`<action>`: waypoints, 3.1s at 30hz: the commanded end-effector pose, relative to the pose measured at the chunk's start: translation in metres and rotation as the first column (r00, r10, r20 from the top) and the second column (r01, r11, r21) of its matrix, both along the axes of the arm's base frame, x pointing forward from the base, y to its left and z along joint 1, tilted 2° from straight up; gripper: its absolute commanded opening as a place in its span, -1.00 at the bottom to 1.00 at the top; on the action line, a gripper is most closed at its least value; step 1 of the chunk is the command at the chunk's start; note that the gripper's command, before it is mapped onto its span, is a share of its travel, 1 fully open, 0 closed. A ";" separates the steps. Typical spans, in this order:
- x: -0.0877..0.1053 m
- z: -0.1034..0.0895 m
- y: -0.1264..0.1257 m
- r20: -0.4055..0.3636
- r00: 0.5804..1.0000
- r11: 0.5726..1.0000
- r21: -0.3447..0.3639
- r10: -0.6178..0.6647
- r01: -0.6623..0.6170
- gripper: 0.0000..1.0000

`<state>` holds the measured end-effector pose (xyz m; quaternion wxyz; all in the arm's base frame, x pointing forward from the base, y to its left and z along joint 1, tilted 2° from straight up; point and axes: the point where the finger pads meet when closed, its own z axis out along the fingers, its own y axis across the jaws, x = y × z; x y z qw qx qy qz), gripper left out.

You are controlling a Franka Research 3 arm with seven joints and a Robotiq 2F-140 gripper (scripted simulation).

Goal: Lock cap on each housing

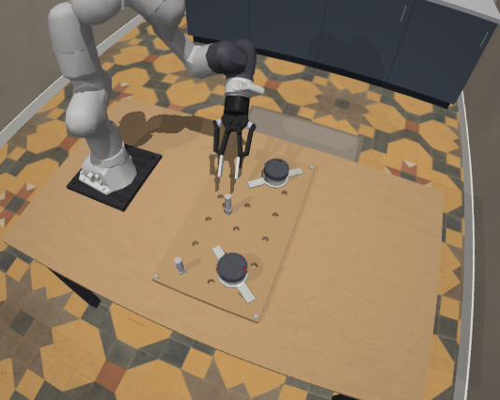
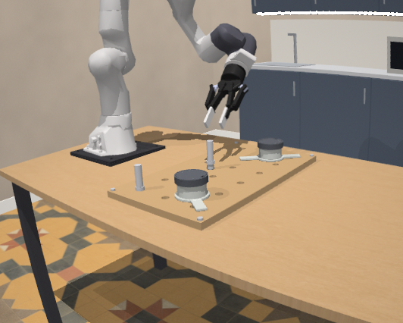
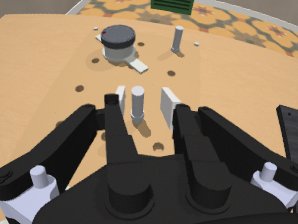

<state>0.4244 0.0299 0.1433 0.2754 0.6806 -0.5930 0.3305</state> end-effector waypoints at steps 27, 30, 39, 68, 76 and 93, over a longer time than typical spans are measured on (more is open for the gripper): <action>0.001 -0.005 0.005 -0.095 0.994 0.926 0.378 0.051 -0.012 -0.28; 0.001 -0.005 0.006 -0.104 0.993 0.894 0.449 0.058 -0.005 -0.28; 0.003 -0.003 0.007 -0.104 0.992 0.833 0.554 0.072 -0.002 -0.28; 0.003 -0.003 0.007 -0.134 0.985 0.618 0.785 0.109 0.038 -0.28; 0.009 0.001 -0.014 -0.120 0.910 0.602 0.782 0.397 -0.160 -0.28; 0.015 -0.005 -0.065 -0.124 0.693 0.522 0.754 0.710 -0.399 -0.28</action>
